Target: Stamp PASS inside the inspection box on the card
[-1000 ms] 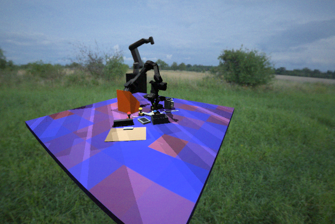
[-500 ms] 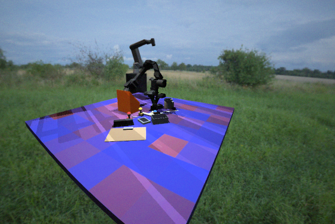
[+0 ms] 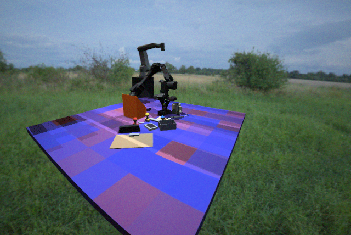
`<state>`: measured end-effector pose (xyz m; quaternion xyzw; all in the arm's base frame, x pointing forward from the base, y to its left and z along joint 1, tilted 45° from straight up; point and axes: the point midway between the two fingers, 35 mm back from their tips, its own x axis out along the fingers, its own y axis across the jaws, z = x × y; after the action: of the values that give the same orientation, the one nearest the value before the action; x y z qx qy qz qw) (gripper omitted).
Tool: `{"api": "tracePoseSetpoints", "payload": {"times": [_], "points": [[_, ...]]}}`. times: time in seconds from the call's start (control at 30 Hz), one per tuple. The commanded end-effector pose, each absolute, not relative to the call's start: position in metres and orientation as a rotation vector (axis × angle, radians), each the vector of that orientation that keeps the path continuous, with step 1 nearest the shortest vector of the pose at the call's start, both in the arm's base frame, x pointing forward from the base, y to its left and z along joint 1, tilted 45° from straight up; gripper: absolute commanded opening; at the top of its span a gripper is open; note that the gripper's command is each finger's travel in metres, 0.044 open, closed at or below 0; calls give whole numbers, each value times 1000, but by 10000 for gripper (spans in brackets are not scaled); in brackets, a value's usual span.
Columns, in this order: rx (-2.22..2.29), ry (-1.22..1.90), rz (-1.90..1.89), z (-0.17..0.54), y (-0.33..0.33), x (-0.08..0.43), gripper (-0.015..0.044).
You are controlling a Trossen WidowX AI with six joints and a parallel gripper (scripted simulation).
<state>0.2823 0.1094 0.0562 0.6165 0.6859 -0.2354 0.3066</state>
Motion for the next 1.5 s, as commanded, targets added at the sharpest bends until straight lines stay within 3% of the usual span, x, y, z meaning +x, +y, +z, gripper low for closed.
{"api": "tracePoseSetpoints", "payload": {"times": [0.0, 0.73, 1.47], "points": [[1635, 1818, -627, 60, 113, 298, 0], [1633, 1816, -614, 77, 139, 372, 0], [1632, 1816, -614, 57, 160, 374, 0]]}}
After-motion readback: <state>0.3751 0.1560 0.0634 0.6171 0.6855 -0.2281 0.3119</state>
